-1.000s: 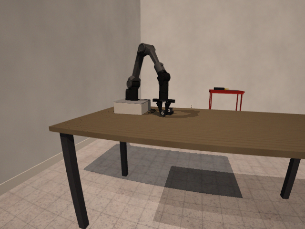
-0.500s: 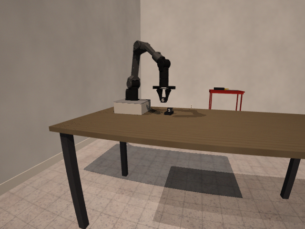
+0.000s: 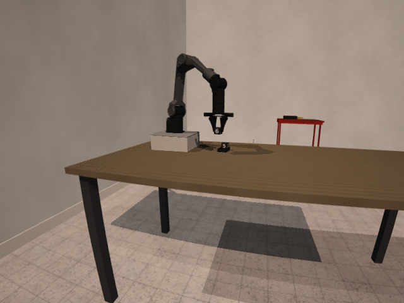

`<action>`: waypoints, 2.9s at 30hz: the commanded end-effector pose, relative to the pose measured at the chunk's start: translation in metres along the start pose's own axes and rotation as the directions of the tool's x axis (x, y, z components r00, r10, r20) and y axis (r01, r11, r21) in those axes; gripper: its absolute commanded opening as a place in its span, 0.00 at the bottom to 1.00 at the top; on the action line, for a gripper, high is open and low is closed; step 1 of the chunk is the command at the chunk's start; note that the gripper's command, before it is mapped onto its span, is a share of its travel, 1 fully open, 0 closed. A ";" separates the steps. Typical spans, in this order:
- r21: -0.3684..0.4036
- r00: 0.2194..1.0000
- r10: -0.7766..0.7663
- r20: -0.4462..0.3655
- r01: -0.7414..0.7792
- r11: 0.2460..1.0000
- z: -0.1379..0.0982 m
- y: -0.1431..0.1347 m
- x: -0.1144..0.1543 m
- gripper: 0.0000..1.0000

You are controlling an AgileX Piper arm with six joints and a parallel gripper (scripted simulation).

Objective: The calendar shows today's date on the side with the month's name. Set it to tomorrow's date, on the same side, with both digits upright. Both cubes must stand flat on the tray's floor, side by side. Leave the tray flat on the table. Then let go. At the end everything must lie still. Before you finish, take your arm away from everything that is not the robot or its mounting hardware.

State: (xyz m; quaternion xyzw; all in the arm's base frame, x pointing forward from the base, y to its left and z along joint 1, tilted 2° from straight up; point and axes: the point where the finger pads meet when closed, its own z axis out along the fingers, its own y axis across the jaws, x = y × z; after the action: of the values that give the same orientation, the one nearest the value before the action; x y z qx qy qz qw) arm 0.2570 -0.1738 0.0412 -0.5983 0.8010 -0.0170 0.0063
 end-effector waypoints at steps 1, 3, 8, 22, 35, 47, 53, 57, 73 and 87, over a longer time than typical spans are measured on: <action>0.001 1.000 -0.001 0.000 0.001 1.000 -0.006 0.000 -0.041 0.38; 0.001 1.000 -0.001 0.000 0.001 1.000 -0.009 0.003 -0.069 0.38; 0.001 1.000 0.000 0.000 0.000 1.000 -0.009 0.003 -0.075 0.38; -0.002 1.000 0.000 0.000 0.000 1.000 -0.005 0.004 -0.076 0.38; -0.003 1.000 0.000 0.000 0.000 1.000 0.032 0.003 -0.076 0.38; -0.003 1.000 0.000 0.000 0.000 1.000 0.072 0.003 -0.077 0.38; -0.001 1.000 0.000 0.000 0.000 1.000 0.081 0.002 -0.077 0.38; 0.001 1.000 0.000 0.000 0.000 1.000 0.081 0.002 -0.077 0.38; 0.001 1.000 0.000 0.000 0.000 1.000 0.081 0.002 -0.077 0.38; 0.001 1.000 0.000 0.000 0.000 1.000 0.081 0.002 -0.077 0.38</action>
State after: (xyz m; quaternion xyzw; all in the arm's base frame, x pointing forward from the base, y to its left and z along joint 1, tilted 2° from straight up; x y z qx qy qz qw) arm 0.2799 -0.1011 -0.0404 -0.5981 0.8012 -0.0171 0.0068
